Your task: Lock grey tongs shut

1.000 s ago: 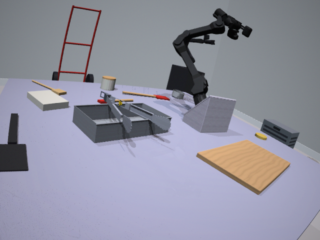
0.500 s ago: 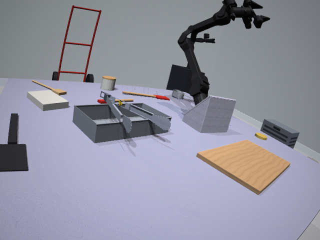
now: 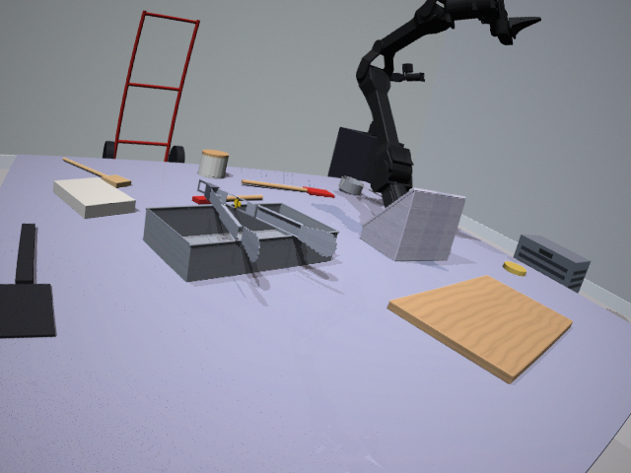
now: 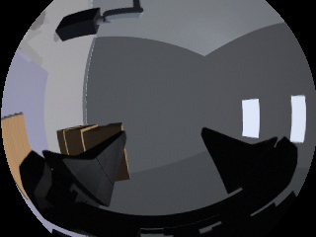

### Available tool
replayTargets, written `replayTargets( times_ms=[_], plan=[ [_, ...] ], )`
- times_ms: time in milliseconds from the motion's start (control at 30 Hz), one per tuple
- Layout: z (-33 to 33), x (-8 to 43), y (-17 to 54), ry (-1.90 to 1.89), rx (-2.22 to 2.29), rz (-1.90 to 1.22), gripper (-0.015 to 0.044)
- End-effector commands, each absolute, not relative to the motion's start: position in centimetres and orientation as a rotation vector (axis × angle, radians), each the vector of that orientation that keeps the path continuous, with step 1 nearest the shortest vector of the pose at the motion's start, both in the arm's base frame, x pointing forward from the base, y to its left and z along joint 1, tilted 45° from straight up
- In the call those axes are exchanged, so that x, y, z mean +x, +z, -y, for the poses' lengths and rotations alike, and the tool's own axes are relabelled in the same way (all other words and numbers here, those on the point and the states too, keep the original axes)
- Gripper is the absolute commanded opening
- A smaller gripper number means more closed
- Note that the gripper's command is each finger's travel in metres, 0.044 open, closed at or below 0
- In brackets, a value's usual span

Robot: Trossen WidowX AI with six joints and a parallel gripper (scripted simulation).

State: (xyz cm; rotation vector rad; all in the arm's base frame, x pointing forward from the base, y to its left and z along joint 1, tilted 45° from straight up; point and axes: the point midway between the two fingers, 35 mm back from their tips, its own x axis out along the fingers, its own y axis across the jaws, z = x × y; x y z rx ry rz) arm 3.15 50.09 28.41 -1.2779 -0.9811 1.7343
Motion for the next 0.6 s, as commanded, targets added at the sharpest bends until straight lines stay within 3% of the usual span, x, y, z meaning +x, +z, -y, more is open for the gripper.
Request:
replayTargets(
  times_ms=[0, 167, 567],
  plan=[
    [-49.9, 5.8, 27.0, 1.723, -1.319, 0.863, 0.044],
    [-49.5, 9.5, 25.0, 1.69, -1.383, 0.711, 0.044],
    [-43.5, 24.1, 17.0, 1.508, -1.553, 0.071, 0.044]
  ],
)
